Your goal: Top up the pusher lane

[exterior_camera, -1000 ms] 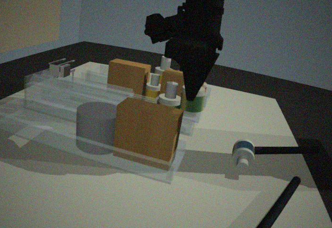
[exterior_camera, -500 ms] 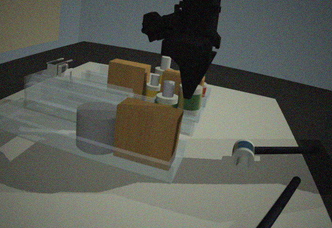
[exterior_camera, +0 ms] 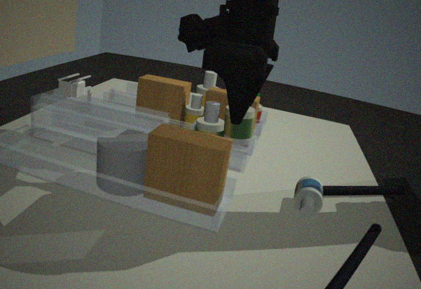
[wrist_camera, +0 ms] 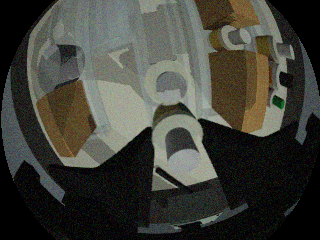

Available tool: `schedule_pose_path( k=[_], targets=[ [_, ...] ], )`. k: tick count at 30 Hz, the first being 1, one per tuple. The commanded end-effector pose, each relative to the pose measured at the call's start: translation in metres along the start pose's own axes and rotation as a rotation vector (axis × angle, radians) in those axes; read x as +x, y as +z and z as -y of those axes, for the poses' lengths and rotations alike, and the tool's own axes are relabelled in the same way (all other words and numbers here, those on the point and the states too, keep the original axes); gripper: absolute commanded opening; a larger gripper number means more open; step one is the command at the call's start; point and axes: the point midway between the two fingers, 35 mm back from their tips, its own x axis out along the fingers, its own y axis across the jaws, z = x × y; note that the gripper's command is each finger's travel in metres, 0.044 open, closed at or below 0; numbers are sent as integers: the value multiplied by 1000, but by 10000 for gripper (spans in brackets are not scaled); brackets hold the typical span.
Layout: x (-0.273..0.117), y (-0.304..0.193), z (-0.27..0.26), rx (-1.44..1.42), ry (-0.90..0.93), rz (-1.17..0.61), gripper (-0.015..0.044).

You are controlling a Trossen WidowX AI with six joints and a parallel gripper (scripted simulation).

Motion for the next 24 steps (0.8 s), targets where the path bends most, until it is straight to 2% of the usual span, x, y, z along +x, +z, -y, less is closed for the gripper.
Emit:
schedule_pose_path(
  k=[1, 24],
  targets=[
    [-4, 10, 0, -4, -3, 36, 0],
    [-3, 12, 0, -4, -3, 36, 0]
  ],
)
